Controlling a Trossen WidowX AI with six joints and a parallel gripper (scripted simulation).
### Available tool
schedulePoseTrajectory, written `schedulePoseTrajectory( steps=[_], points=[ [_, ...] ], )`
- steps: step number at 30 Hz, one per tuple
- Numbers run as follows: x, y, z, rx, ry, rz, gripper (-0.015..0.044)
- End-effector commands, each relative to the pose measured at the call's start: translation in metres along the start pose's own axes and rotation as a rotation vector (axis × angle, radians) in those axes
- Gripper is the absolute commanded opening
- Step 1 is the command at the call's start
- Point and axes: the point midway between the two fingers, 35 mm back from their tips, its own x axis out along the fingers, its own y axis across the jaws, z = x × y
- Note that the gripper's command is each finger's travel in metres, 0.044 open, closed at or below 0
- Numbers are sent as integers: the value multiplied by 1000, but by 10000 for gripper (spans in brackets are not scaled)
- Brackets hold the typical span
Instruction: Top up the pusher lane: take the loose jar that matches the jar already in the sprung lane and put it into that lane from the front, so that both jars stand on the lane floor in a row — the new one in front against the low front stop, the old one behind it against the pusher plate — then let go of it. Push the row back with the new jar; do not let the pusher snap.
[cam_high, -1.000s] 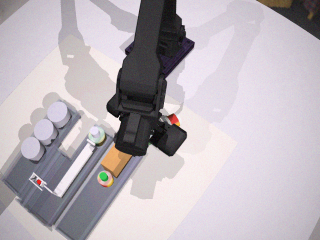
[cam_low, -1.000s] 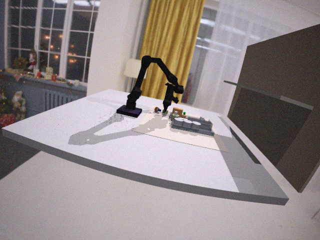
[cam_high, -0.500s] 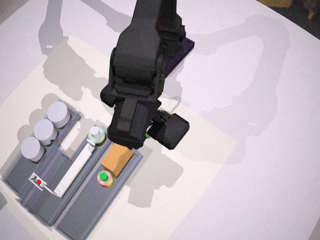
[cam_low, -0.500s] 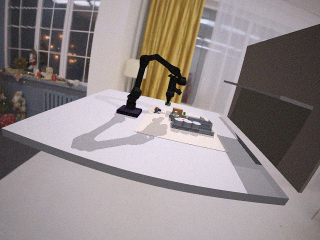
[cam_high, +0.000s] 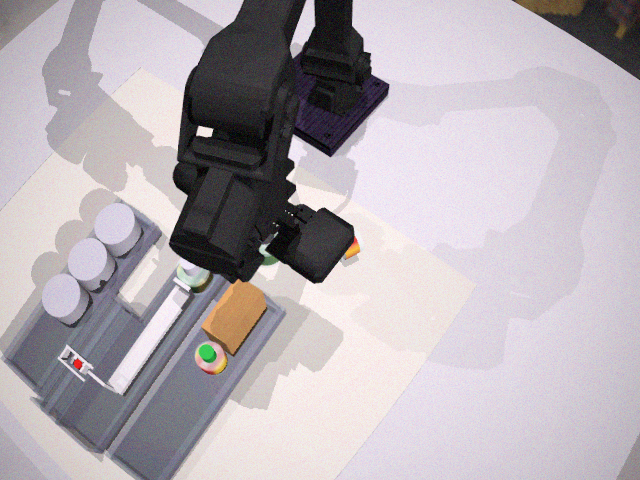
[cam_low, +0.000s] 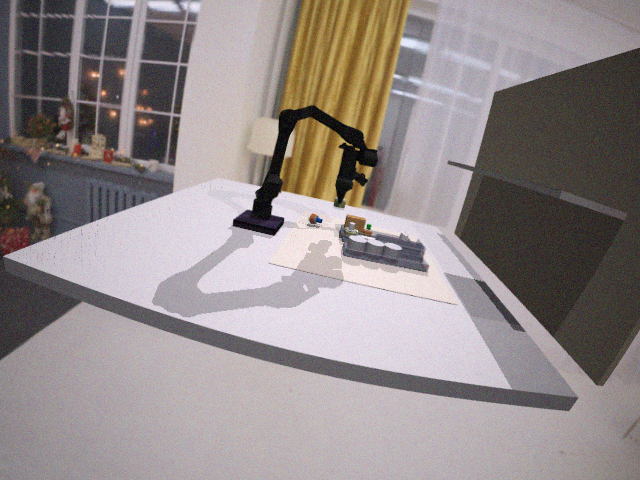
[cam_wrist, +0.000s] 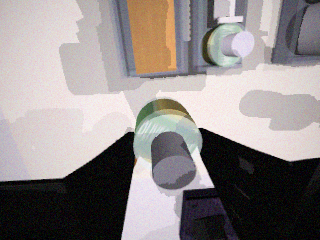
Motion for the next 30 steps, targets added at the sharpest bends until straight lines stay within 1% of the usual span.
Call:
schedulePoseTrajectory(
  steps=[1,14,19,26,30],
  points=[
    [10,-18,4,-14,5,-7,0],
    [40,-79,12,-60,4,-12,0],
    [44,-80,12,-60,4,-12,0],
    [64,-80,11,-60,4,-12,0],
    [64,-80,12,-60,4,-12,0]
  ],
)
